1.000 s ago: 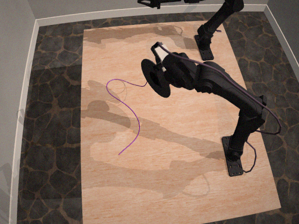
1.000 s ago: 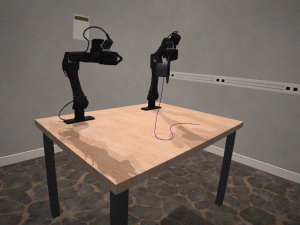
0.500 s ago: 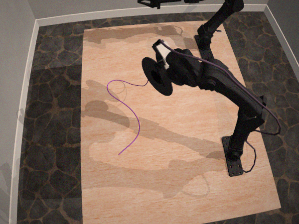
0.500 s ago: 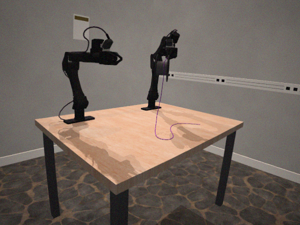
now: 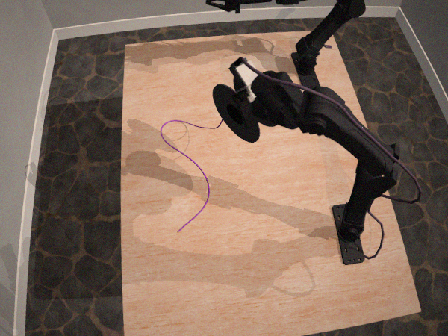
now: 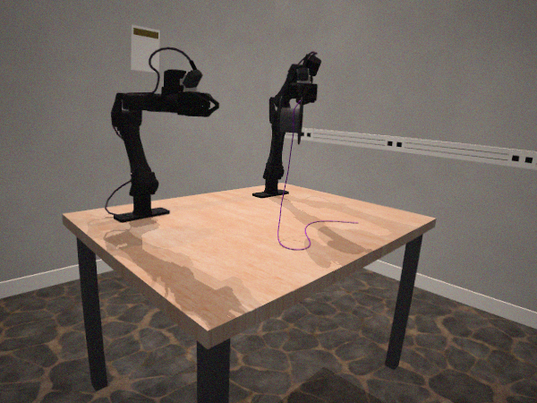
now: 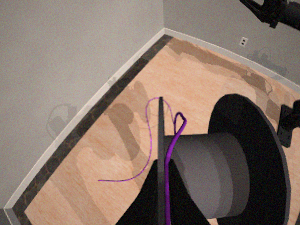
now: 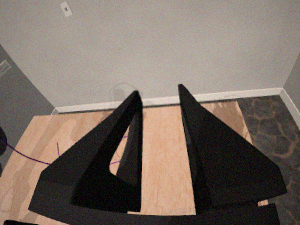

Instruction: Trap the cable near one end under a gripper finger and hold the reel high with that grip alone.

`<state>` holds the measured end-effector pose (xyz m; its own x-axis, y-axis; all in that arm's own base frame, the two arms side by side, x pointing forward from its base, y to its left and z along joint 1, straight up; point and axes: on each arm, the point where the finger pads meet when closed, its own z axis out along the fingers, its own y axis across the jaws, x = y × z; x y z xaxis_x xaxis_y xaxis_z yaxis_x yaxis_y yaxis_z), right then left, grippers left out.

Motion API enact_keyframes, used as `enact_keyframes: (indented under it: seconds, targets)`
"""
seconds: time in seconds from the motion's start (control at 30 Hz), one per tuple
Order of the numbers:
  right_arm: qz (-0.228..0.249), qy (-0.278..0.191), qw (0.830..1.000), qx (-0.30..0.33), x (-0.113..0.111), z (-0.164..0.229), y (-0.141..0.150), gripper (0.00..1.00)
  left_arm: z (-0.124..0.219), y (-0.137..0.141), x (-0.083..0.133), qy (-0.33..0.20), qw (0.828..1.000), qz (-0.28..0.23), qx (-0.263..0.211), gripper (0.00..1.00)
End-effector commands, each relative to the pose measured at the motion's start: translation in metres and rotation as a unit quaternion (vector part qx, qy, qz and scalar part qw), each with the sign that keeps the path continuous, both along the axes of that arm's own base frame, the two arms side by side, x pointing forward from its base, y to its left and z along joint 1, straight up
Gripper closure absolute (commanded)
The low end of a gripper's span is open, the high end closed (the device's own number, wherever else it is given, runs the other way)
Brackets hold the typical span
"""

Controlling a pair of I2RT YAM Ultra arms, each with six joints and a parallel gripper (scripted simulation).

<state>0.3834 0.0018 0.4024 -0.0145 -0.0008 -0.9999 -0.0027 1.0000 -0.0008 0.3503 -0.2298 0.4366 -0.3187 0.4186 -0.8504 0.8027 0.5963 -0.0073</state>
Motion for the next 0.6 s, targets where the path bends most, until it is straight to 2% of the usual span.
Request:
enact_keyframes:
  seconds: [0.0,0.57]
  targets:
    - [-0.008,-0.012,1.0,0.002,-0.007,0.0052,-0.0047,0.7,0.0196,-0.0048,-0.0036,-0.022,1.0,-0.006,-0.02,1.0]
    - [-0.008,-0.012,1.0,0.002,-0.007,0.0052,-0.0047,0.7,0.022,-0.0047,-0.0039,-0.026,0.999,-0.006,-0.021,1.0]
